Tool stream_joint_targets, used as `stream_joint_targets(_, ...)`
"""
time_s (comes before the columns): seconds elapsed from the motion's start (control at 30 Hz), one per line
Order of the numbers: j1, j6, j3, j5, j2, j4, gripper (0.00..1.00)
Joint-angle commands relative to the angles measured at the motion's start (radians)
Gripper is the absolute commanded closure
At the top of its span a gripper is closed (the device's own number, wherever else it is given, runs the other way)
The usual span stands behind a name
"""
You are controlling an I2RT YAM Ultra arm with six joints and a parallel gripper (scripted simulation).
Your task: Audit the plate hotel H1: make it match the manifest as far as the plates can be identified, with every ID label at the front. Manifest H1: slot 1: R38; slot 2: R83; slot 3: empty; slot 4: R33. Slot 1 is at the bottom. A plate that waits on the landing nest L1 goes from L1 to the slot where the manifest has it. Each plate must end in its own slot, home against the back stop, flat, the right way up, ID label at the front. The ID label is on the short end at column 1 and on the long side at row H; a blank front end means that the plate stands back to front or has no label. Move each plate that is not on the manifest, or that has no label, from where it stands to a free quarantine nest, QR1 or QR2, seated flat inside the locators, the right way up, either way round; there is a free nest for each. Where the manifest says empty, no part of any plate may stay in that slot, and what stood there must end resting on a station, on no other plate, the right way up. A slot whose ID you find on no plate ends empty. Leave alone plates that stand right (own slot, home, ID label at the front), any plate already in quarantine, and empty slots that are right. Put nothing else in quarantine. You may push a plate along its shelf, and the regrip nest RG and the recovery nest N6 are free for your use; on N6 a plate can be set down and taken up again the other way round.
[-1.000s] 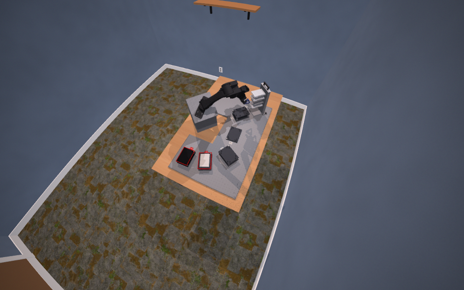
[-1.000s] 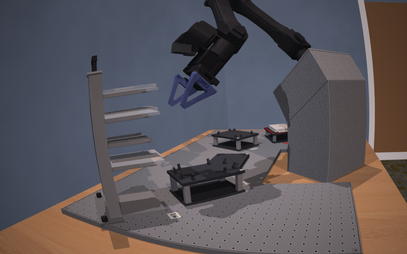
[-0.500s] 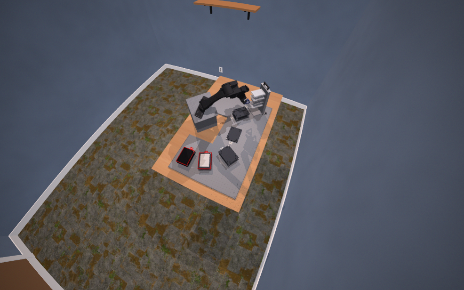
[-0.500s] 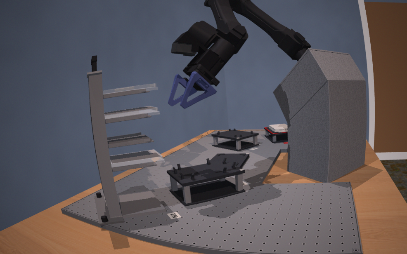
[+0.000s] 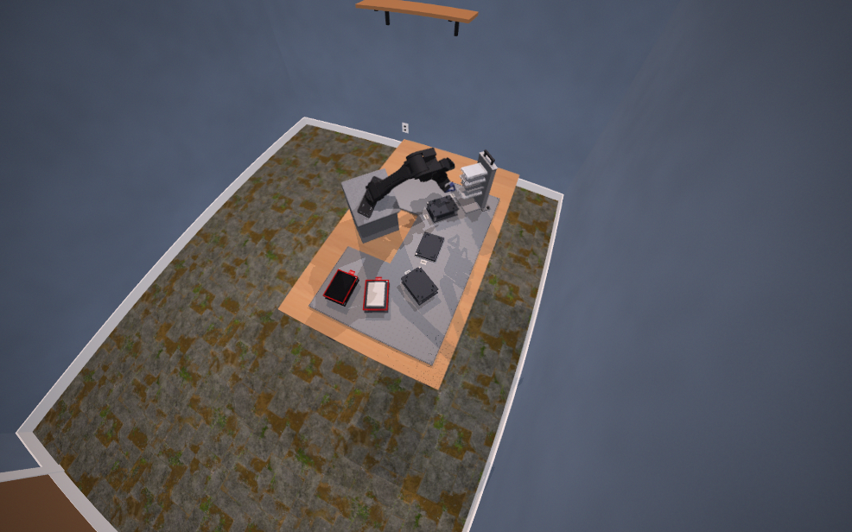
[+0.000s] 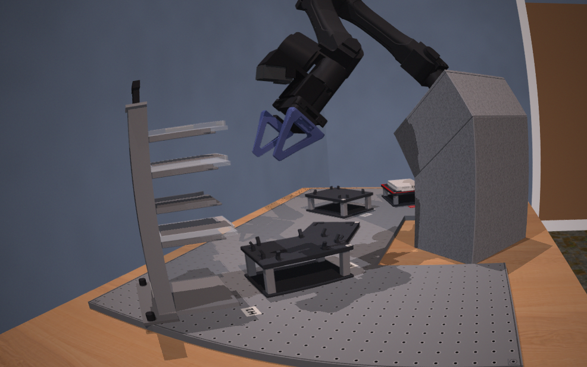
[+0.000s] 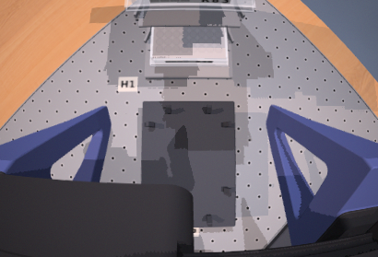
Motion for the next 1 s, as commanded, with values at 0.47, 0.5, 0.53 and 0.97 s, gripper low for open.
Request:
stream_joint_targets(0.47, -0.019, -0.017, -0.049, -0.022, 0.027, 0.107, 0.00)
stream_joint_targets(0.5, -0.019, -0.017, -0.049, -0.022, 0.027, 0.107, 0.00)
stream_joint_targets(0.53, -0.019, -0.017, -0.049, -0.022, 0.027, 0.107, 0.00)
stream_joint_targets(0.97, -0.060, -0.046, -0.030, -0.054, 0.109, 0.200, 0.00)
